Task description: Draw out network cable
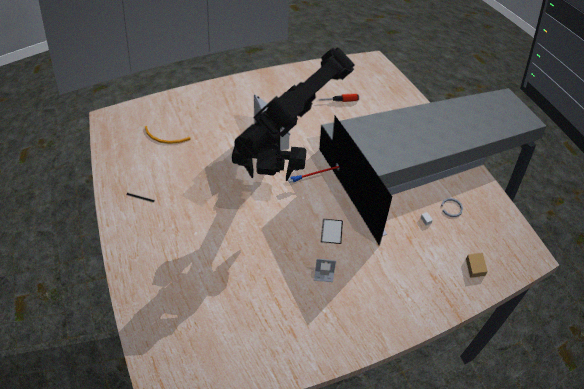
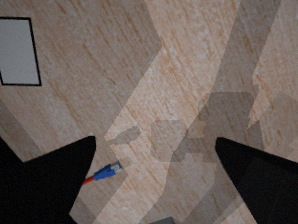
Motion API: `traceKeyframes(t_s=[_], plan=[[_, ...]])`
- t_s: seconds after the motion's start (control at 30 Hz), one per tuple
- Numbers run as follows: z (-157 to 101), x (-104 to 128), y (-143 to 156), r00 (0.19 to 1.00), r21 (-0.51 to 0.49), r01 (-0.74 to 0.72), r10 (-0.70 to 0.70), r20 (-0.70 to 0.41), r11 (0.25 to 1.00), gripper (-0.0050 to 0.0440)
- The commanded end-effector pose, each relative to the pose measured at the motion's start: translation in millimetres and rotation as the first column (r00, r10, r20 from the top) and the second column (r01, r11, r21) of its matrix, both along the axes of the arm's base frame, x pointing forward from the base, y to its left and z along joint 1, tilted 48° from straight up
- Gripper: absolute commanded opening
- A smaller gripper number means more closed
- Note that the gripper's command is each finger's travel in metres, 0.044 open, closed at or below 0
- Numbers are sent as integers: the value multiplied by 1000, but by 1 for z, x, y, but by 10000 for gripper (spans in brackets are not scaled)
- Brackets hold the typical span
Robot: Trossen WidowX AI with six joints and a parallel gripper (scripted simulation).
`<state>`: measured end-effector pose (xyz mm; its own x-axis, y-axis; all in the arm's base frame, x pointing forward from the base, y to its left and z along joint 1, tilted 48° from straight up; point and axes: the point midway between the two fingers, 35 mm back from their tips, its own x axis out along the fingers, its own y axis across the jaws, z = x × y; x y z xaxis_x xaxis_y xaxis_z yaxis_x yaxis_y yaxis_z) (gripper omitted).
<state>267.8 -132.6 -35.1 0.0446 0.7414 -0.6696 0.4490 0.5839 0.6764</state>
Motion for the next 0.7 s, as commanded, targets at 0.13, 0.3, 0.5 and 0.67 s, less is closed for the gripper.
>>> traceKeyframes(t_s=[0.13, 0.3, 0.5, 0.67], plan=[[0, 3, 2, 945, -27, 231, -231, -230, 972, 440], [-2, 3, 4, 844, -66, 375, -370, -388, 925, 440], [-4, 3, 6, 703, -126, 497, -484, -521, 859, 440], [-6, 3, 8, 564, -188, 579, -556, -611, 794, 440]])
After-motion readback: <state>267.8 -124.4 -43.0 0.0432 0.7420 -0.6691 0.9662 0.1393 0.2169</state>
